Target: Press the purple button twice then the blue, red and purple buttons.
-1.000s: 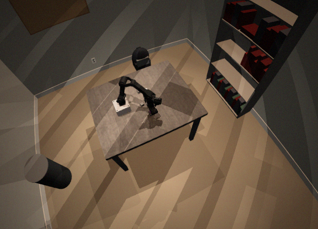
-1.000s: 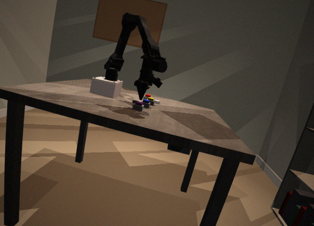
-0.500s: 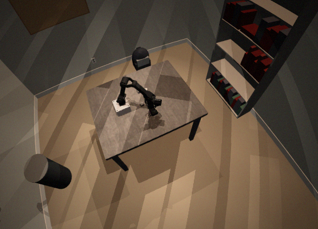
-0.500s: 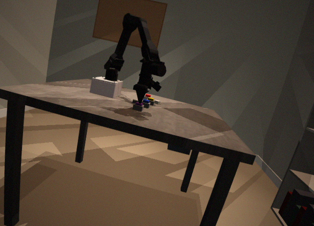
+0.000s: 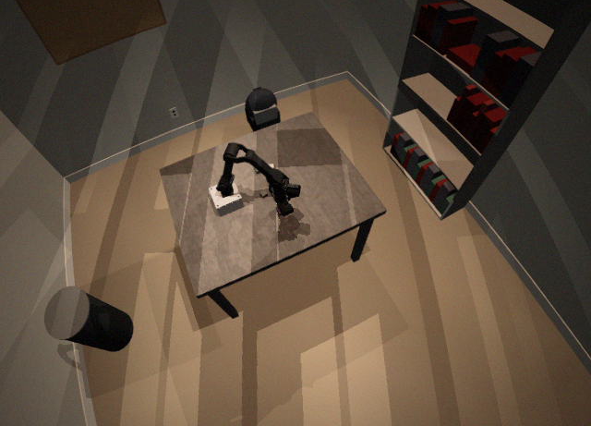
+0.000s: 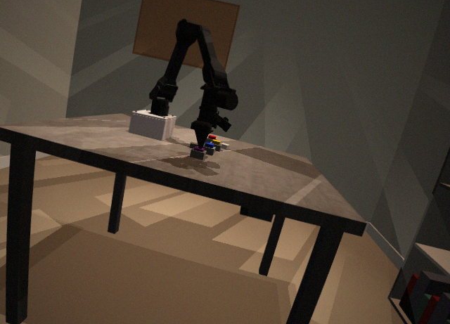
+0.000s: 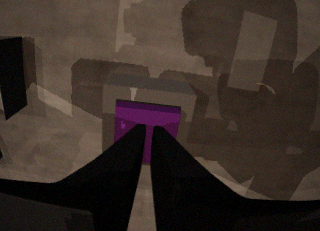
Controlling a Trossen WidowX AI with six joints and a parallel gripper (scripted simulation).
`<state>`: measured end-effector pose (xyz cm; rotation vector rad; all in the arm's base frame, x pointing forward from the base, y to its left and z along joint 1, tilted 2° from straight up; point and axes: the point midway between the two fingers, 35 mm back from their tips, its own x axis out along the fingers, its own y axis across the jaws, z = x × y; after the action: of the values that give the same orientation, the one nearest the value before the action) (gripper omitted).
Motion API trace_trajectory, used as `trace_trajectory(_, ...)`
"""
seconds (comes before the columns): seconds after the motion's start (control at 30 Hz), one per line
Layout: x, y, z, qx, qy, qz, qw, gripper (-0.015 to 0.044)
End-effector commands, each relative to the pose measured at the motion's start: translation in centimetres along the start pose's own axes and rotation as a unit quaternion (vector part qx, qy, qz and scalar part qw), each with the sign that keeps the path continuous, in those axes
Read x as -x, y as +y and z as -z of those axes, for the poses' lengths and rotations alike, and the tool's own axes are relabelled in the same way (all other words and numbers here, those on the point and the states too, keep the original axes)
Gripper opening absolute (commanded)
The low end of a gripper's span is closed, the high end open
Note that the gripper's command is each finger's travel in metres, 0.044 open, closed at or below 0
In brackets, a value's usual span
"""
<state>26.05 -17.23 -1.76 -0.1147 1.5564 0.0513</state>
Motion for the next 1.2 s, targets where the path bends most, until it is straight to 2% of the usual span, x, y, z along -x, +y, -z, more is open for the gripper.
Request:
trace_trajectory(0.0,-0.2,0.1,0.3,0.001,0.005,-0.001,1.000,0.0020)
trace_trajectory(0.07,0.2,0.0,0.0,0.000,0.000,0.000,1.000,0.0020)
trace_trajectory(0.17,2.9,0.1,0.2,0.001,0.005,0.000,1.000,0.0020)
trace_trajectory(0.3,3.5,0.1,0.2,0.001,0.005,0.000,1.000,0.0020)
trace_trajectory(0.4,8.0,0.0,0.1,0.001,0.005,0.000,1.000,0.0020)
trace_trajectory(0.47,9.4,0.1,0.1,0.001,0.005,0.000,1.000,0.0020)
trace_trajectory(0.7,9.4,1.0,-0.2,0.001,0.005,-0.001,1.000,0.0020)
trace_trajectory(0.97,9.4,11.0,-1.8,0.001,0.004,-0.006,1.000,0.0020)
trace_trajectory(1.1,9.1,11.2,-1.8,0.001,0.004,-0.006,1.000,0.0020)
trace_trajectory(1.17,7.0,11.2,-1.9,0.001,0.004,-0.006,1.000,0.0020)
